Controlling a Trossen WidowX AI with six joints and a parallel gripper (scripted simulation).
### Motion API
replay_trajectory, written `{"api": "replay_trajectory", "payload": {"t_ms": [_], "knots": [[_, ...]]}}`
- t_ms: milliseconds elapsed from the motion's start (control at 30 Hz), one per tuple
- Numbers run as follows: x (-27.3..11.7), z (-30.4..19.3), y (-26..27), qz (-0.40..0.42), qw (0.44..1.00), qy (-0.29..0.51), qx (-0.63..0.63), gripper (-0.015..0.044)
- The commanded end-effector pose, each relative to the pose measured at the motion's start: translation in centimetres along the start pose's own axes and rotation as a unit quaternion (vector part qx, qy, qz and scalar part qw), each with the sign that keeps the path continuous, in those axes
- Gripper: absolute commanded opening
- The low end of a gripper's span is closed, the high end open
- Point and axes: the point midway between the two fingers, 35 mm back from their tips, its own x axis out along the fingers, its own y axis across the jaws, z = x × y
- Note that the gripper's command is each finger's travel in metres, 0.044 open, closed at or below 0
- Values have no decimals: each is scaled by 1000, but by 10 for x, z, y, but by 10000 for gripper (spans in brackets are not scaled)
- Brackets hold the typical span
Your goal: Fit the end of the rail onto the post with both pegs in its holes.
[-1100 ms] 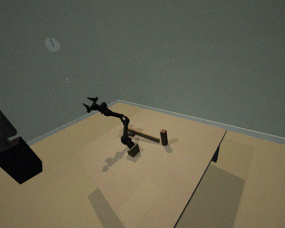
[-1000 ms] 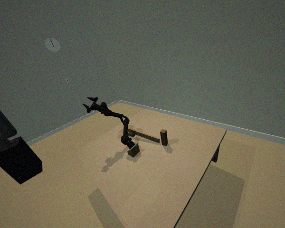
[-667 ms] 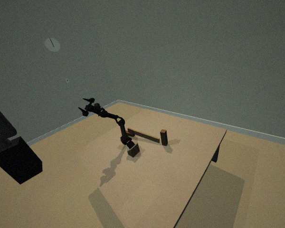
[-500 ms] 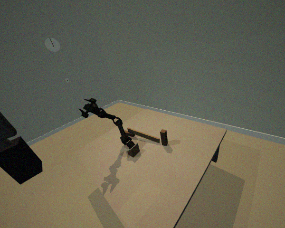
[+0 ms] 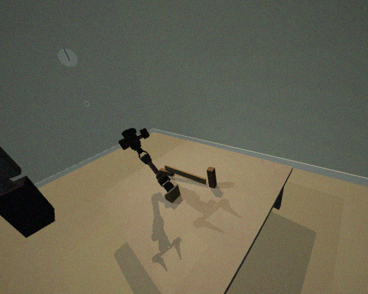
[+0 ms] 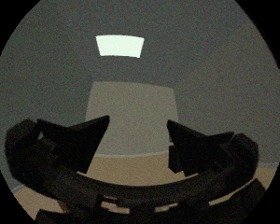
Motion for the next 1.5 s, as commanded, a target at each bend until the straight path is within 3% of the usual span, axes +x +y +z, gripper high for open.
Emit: {"api": "replay_trajectory", "payload": {"t_ms": [0, 267, 533, 667, 867, 1133, 1467], "knots": [[19, -35, 44, 70, 994, 55, -68, 440], [34, -90, 112, 184, 958, 119, -187, 440], [25, -177, 214, 382, 825, 148, -388, 440], [15, -199, 231, 399, 815, 184, -378, 440], [-9, -243, 272, 499, 712, 178, -461, 440], [-85, -326, 333, 680, 454, 114, -565, 440], [-217, -415, 356, 842, 48, -62, -534, 440]]}}
